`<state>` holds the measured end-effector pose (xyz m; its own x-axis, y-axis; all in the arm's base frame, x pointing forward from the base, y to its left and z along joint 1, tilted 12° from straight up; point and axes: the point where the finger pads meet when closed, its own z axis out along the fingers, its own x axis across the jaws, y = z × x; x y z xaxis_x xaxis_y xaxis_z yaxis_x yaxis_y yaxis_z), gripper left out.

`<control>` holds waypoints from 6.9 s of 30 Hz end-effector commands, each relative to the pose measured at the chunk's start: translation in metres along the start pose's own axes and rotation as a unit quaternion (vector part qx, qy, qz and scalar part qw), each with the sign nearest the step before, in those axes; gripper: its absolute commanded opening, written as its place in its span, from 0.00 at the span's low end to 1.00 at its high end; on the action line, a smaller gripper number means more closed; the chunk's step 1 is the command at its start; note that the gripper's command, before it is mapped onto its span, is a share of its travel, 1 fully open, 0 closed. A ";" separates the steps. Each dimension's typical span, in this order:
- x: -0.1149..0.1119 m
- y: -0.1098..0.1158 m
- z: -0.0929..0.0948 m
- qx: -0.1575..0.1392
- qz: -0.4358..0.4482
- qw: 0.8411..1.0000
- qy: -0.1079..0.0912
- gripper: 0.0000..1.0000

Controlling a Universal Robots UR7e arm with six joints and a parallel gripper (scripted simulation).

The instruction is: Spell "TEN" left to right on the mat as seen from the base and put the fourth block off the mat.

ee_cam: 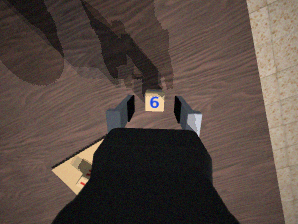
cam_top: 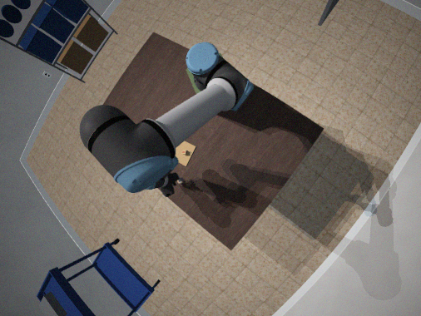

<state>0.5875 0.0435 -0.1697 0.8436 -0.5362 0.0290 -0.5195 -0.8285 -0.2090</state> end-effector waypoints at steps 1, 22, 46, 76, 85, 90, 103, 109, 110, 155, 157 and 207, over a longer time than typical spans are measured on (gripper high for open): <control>0.001 0.000 -0.001 0.000 0.000 1.000 0.001 1.00; 0.001 0.000 0.026 0.000 0.000 1.000 0.001 1.00; 0.001 0.000 0.032 0.000 0.000 1.000 0.001 1.00; 0.001 0.000 0.032 0.000 0.000 1.000 0.001 0.79; 0.001 0.000 0.032 0.000 0.000 1.000 0.001 0.49; 0.001 0.000 0.032 0.000 0.000 1.000 0.001 0.49; 0.001 0.000 0.032 0.000 0.000 1.000 0.001 0.49; 0.001 0.000 0.032 0.000 0.000 1.000 0.001 0.49; 0.001 0.000 0.032 0.000 0.000 1.000 0.001 0.49; 0.000 0.000 -0.068 0.000 0.000 1.000 0.001 0.49; 0.000 0.000 -0.068 0.000 0.000 1.000 0.001 0.49; 0.011 -0.002 -0.065 0.000 0.167 0.986 0.001 0.49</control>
<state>0.5856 0.0303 -0.1053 0.6927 -0.7208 -0.0224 -0.7082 -0.6741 -0.2098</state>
